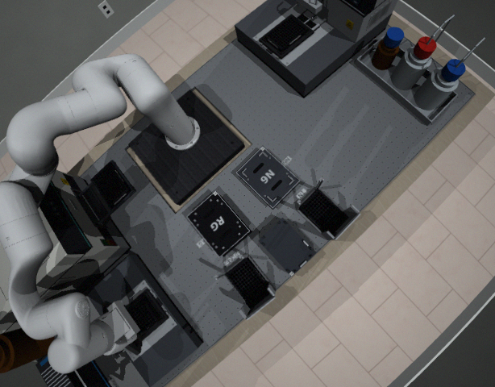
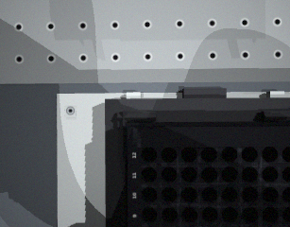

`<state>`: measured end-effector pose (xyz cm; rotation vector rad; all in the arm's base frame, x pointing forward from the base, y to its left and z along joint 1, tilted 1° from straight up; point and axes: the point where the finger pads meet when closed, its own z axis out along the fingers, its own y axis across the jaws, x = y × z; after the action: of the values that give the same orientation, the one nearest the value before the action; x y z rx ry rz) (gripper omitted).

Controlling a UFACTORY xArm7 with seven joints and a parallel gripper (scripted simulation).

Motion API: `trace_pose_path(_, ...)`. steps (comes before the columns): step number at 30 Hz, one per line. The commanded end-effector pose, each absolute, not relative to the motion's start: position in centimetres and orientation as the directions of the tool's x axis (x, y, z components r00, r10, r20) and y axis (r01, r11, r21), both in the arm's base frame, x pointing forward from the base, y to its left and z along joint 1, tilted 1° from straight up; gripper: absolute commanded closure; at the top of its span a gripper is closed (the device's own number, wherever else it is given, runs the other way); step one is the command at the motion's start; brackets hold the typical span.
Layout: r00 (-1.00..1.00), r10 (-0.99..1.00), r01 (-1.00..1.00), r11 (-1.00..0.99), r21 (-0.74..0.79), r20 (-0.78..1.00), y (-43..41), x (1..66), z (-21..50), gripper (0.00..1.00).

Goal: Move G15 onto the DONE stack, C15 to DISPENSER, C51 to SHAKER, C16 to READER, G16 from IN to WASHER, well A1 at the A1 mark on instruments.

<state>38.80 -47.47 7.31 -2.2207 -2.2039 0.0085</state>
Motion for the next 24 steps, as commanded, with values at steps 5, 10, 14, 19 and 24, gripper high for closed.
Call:
trace_pose_path(5, 0.008, 1.000, 1.000, -0.008, -0.008, 0.001, -47.6, 39.0, 8.6, 1.00)
trace_pose_path(10, 0.008, 1.000, 1.000, -0.008, -0.008, 0.001, -47.6, 39.0, 9.0, 1.00)
trace_pose_path(14, 0.008, 1.000, 1.000, -0.008, -0.008, 0.001, -47.6, 39.0, 9.5, 1.00)
trace_pose_path(19, 0.008, 1.000, 1.000, -0.008, -0.008, 0.001, -47.6, 39.0, 10.2, 1.00)
trace_pose_path(24, 0.008, 1.000, 1.000, -0.008, -0.008, 0.001, -47.6, 39.0, 10.7, 1.00)
